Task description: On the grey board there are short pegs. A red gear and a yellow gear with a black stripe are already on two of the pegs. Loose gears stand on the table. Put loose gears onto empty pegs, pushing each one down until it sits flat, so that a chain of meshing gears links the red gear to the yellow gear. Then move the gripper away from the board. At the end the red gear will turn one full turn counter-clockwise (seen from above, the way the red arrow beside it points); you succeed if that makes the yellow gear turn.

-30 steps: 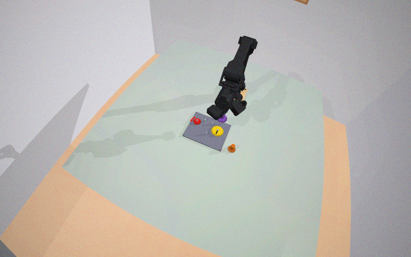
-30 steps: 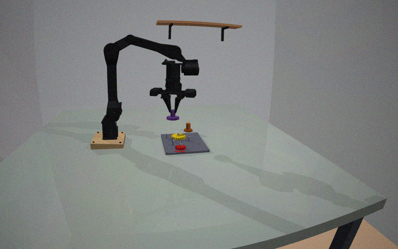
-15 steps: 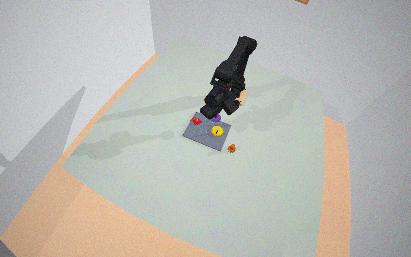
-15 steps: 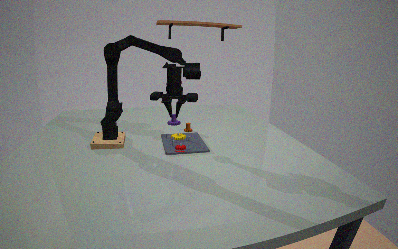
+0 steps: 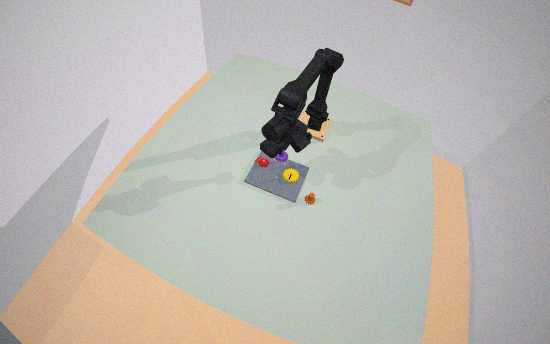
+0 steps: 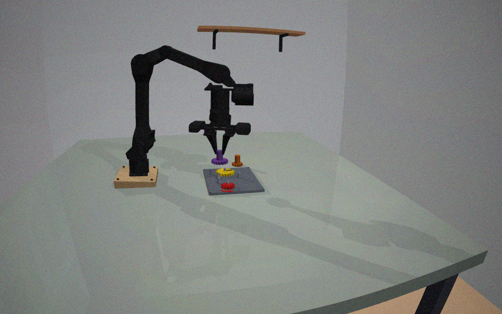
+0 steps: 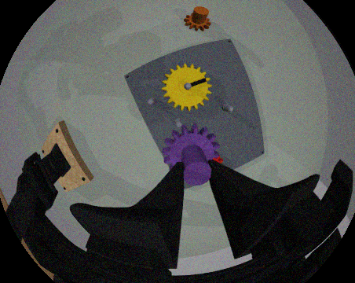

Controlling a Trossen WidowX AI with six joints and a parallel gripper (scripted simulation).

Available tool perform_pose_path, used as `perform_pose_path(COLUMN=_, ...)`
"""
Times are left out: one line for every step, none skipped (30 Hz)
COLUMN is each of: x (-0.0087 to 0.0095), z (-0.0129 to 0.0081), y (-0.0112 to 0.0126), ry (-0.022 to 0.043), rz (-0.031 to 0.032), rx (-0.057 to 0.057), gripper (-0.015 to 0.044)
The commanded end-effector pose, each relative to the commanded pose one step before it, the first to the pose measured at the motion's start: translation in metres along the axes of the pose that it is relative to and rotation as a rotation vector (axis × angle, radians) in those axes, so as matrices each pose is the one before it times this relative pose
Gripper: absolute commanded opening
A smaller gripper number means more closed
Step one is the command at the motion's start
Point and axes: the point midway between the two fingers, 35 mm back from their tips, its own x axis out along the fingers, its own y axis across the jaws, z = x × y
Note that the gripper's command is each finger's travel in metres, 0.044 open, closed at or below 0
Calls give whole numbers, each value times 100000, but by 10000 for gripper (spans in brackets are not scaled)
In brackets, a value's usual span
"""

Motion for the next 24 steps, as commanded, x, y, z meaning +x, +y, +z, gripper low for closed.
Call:
perform_pose_path(x=459, z=-785, y=-62, ry=-195, rz=300, rx=-570, gripper=0)
perform_pose_path(x=78, z=-201, y=-33, ry=30, rz=-20, rx=-63, gripper=0)
perform_pose_path(x=78, z=-202, y=-31, ry=30, rz=-20, rx=-63, gripper=0)
perform_pose_path(x=78, z=-202, y=-29, ry=31, rz=-20, rx=-63, gripper=0)
perform_pose_path(x=78, z=-203, y=-27, ry=31, rz=-20, rx=-63, gripper=0)
perform_pose_path(x=78, z=-203, y=-25, ry=31, rz=-20, rx=-63, gripper=0)
perform_pose_path(x=78, z=-203, y=-23, ry=31, rz=-20, rx=-63, gripper=0)
perform_pose_path(x=78, z=-204, y=-22, ry=32, rz=-20, rx=-63, gripper=0)
perform_pose_path(x=65, z=-170, y=-17, ry=27, rz=-16, rx=-53, gripper=0)
perform_pose_path(x=39, z=-102, y=-9, ry=16, rz=-10, rx=-32, gripper=0)
perform_pose_path(x=13, z=-34, y=-3, ry=5, rz=-3, rx=-11, gripper=0)
perform_pose_path(x=-22, z=-2, y=-1, ry=0, rz=0, rx=0, gripper=0)
perform_pose_path(x=-49, z=-4, y=-2, ry=0, rz=0, rx=0, gripper=0)
perform_pose_path(x=-57, z=-5, y=-2, ry=1, rz=0, rx=0, gripper=0)
perform_pose_path(x=-69, z=-6, y=-2, ry=1, rz=0, rx=0, gripper=0)
perform_pose_path(x=-61, z=-5, y=-2, ry=1, rz=0, rx=0, gripper=0)
perform_pose_path(x=-22, z=-2, y=-1, ry=0, rz=0, rx=0, gripper=0)
perform_pose_path(x=0, z=0, y=0, ry=0, rz=0, rx=0, gripper=0)
perform_pose_path(x=0, z=0, y=0, ry=0, rz=0, rx=0, gripper=0)
perform_pose_path(x=0, z=0, y=0, ry=0, rz=0, rx=0, gripper=0)
perform_pose_path(x=0, z=0, y=0, ry=0, rz=0, rx=0, gripper=0)
perform_pose_path(x=0, z=0, y=0, ry=0, rz=0, rx=0, gripper=0)
perform_pose_path(x=0, z=0, y=0, ry=0, rz=0, rx=0, gripper=0)
perform_pose_path(x=0, z=0, y=0, ry=0, rz=0, rx=0, gripper=0)
